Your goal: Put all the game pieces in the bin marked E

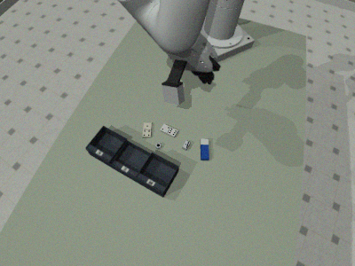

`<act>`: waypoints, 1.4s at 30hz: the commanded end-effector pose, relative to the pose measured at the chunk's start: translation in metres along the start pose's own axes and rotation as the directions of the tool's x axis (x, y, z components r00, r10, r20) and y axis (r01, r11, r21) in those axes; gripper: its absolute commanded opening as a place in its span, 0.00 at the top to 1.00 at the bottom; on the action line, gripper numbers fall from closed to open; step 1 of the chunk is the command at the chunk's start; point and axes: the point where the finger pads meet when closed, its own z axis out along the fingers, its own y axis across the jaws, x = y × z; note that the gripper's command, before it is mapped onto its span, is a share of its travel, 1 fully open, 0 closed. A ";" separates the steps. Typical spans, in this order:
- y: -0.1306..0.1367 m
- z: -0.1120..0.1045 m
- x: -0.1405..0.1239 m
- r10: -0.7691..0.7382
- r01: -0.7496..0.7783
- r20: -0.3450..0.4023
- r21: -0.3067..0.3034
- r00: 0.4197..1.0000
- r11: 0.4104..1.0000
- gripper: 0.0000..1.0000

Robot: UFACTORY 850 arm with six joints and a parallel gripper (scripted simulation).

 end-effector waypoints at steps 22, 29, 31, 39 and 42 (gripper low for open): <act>-0.018 -0.081 0.109 -0.180 0.048 -0.271 -0.431 0.946 0.901 0.93; -0.018 -0.081 0.109 -0.180 0.048 -0.271 -0.431 0.946 0.901 0.93; -0.011 -0.081 0.113 -0.135 0.001 -0.292 -0.417 0.947 0.909 0.93; 0.046 -0.080 0.148 -0.036 -0.102 -0.336 -0.383 0.941 0.918 0.93; 0.067 -0.079 0.161 -0.036 -0.102 -0.336 -0.383 0.941 0.918 0.93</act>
